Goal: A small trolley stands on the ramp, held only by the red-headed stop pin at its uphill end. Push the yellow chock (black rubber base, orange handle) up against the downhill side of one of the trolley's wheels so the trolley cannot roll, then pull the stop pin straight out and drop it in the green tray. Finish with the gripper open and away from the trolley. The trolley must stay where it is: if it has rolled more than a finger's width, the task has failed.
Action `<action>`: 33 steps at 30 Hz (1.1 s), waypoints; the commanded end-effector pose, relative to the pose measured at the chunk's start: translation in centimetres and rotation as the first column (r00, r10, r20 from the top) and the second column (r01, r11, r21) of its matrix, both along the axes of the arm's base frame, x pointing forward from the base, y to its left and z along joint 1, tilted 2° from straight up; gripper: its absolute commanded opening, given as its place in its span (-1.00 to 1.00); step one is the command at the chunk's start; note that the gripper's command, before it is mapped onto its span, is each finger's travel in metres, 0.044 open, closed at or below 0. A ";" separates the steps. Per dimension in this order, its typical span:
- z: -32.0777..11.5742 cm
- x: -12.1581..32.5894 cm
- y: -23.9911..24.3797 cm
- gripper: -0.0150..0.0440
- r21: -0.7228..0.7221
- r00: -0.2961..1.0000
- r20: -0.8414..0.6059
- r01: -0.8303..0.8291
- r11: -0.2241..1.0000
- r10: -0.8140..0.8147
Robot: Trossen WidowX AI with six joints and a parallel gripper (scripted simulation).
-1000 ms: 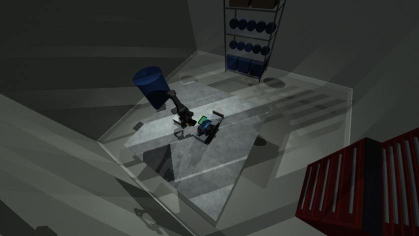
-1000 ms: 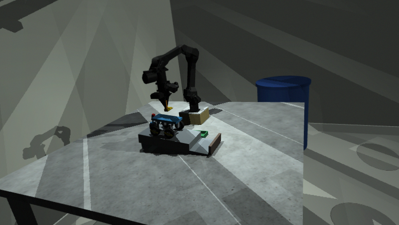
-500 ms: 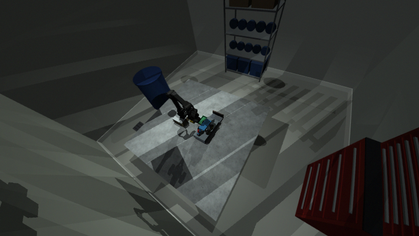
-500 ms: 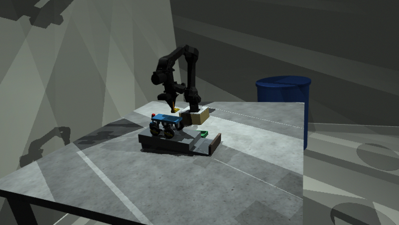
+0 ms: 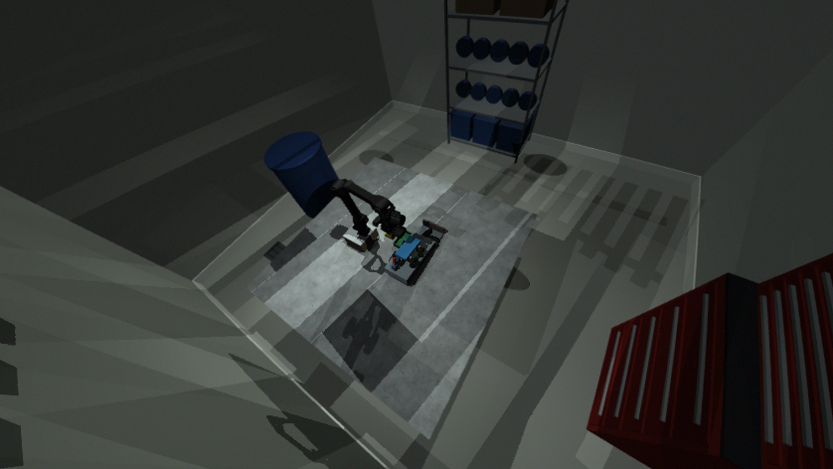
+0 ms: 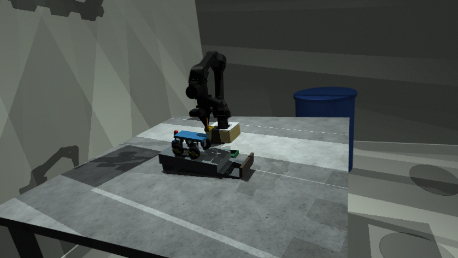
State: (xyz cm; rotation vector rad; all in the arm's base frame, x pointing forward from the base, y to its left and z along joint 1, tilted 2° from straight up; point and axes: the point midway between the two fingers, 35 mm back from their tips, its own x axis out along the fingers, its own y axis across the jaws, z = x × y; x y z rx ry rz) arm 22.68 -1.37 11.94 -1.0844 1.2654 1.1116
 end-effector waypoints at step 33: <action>-0.2 4.9 11.9 -0.49 0.013 1.000 0.009 -0.020 1.000 0.020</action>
